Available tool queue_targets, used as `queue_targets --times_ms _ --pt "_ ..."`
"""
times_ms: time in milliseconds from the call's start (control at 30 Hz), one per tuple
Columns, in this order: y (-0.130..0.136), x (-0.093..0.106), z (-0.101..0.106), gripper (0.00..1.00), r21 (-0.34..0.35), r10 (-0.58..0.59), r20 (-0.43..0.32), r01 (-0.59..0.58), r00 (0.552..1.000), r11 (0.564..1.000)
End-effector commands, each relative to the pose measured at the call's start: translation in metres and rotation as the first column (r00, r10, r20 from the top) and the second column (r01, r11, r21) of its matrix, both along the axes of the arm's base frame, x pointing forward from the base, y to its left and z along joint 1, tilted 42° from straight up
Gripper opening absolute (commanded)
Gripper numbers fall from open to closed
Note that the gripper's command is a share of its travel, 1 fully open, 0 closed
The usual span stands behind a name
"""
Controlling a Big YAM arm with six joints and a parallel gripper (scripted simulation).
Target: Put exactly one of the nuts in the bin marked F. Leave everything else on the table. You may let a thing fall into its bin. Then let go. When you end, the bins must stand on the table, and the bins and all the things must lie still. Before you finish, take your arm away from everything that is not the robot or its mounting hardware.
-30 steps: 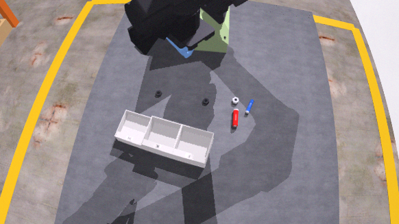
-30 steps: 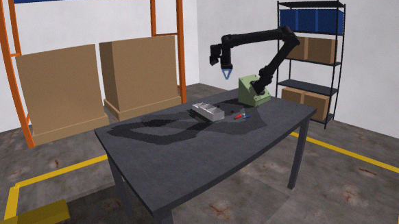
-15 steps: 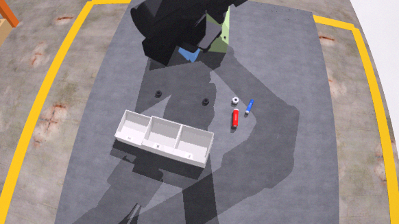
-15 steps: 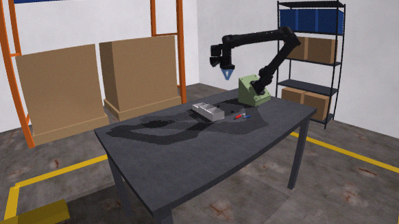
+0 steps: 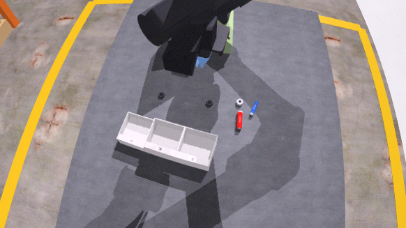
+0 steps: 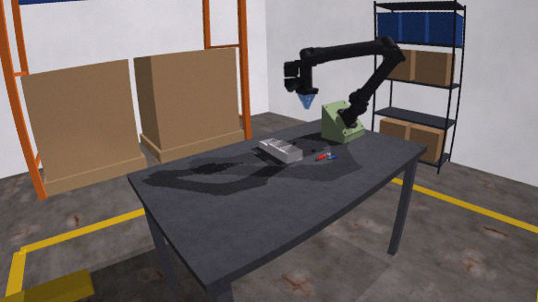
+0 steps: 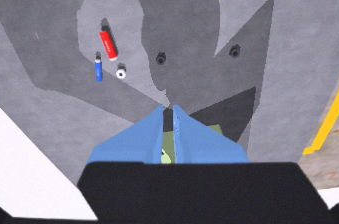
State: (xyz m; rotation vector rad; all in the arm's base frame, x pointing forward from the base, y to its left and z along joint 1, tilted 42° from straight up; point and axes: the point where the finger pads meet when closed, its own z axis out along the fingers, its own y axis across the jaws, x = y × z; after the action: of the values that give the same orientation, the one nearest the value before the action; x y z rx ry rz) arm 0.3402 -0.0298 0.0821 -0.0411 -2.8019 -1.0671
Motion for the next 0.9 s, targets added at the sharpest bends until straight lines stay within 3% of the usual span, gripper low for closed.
queue_targets --times_ms 0,133,300,867 --pt "-0.008 0.021 0.018 0.09 -0.015 0.081 0.138 -0.079 0.987 0.997" --pt "-0.013 0.019 0.017 0.09 -0.023 0.106 0.197 -0.103 0.975 0.994" --pt "-0.013 0.013 0.005 0.09 -0.006 0.1 0.162 -0.1 0.982 0.995" --pt "-0.012 0.004 0.004 0.09 -0.006 0.1 0.159 -0.1 0.982 0.995"
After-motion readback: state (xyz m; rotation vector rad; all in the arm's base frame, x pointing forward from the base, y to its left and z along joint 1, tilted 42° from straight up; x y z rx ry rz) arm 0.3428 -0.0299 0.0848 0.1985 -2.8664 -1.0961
